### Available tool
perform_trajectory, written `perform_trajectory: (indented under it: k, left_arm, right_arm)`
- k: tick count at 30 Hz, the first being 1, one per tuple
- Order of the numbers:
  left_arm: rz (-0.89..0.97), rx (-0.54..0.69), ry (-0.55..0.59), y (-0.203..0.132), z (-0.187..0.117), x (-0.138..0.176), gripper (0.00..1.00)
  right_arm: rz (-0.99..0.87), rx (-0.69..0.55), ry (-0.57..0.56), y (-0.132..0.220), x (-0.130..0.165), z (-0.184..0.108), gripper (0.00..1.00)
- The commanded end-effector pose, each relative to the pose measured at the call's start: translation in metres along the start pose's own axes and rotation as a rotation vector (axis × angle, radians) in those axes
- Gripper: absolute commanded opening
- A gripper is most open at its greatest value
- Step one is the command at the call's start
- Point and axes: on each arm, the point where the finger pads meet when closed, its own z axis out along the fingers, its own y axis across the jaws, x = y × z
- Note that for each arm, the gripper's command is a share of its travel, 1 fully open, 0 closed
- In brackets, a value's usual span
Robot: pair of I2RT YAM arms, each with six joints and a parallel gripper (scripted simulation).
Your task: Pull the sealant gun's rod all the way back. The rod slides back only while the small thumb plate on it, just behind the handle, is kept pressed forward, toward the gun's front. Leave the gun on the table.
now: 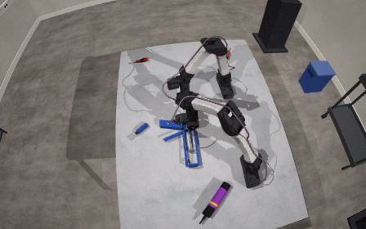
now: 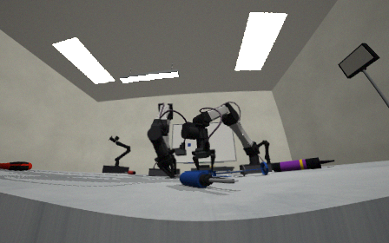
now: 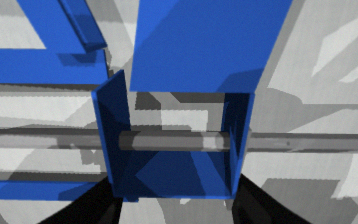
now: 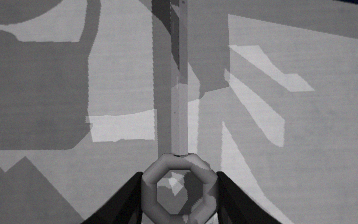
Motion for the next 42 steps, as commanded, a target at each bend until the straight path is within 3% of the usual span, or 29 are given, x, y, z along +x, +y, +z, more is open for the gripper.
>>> perform_trajectory:
  k: [1, 6, 8, 10, 24, 42]
  left_arm:
    - [-0.006, 0.022, -0.017, -0.005, -0.001, -0.003, 0.51]
    - [-0.006, 0.022, -0.017, -0.005, -0.001, -0.003, 0.51]
    - [-0.006, 0.022, -0.017, -0.005, -0.001, -0.003, 0.51]
    - [-0.006, 0.022, -0.017, -0.005, -0.001, -0.003, 0.51]
    - [-0.017, -0.039, 0.005, 0.003, 0.009, -0.001, 0.51]
    - [-0.027, -0.175, 0.042, 0.022, 0.013, 0.002, 0.51]
  right_arm:
    - [-0.015, 0.029, -0.014, -0.004, -0.004, -0.005, 0.37]
    - [-0.015, 0.031, -0.014, -0.004, -0.004, -0.005, 0.32]
    - [-0.016, 0.031, -0.014, -0.003, -0.004, -0.006, 0.1]
    - [-0.016, 0.031, -0.014, -0.003, -0.003, -0.006, 0.31]
    - [0.003, 0.011, 0.029, 0.002, 0.008, -0.007, 0.31]
    - [0.032, 0.01, 0.14, 0.005, 0.051, -0.02, 0.31]
